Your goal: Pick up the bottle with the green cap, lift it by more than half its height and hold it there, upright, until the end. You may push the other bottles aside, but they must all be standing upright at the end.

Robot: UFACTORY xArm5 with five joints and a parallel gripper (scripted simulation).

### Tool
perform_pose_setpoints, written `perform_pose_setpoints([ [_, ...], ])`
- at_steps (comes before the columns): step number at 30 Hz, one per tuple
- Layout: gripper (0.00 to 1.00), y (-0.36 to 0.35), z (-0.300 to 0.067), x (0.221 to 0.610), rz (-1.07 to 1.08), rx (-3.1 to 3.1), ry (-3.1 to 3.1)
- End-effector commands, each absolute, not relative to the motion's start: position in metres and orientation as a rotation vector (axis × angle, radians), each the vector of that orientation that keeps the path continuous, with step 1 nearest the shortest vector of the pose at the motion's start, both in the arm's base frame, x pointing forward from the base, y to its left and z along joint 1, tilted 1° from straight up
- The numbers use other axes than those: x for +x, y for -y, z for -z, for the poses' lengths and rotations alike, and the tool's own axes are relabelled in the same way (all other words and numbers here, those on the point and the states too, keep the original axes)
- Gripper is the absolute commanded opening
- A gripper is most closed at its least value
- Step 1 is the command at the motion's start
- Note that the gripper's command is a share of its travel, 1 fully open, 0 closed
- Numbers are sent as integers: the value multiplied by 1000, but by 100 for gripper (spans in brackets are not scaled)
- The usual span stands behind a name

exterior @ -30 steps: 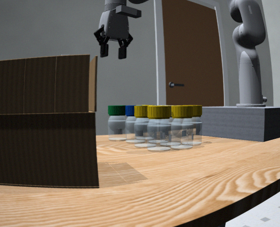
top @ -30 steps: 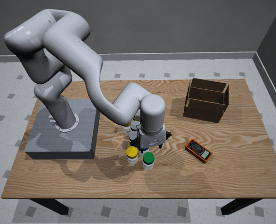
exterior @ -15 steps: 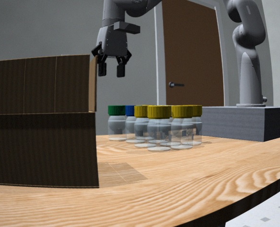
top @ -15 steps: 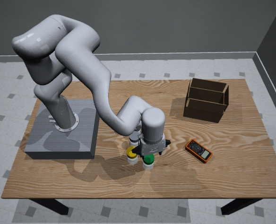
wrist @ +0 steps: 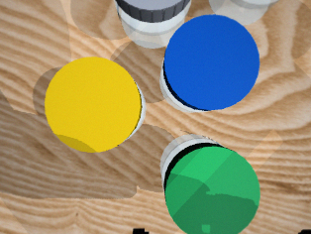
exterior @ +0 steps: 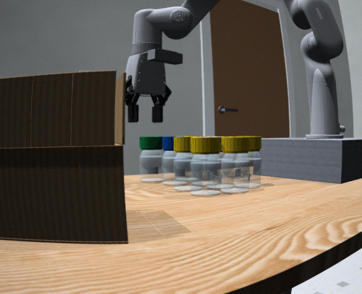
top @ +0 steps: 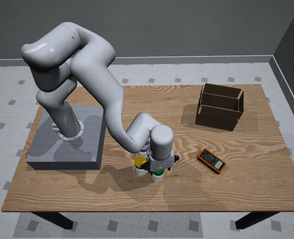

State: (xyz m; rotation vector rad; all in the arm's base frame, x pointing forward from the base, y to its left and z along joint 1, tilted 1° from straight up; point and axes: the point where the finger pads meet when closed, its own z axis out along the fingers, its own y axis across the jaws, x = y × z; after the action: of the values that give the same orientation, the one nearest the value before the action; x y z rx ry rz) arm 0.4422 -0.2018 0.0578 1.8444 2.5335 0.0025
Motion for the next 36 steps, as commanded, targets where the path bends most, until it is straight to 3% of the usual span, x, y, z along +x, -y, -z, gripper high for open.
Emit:
perform_pose_setpoints([
  [1, 79, 203, -56, 445, 1, 1839, -2526],
  [16, 79, 203, -45, 445, -3, 1840, -2529],
  [36, 79, 204, 6, 446, 3, 1839, -2527],
])
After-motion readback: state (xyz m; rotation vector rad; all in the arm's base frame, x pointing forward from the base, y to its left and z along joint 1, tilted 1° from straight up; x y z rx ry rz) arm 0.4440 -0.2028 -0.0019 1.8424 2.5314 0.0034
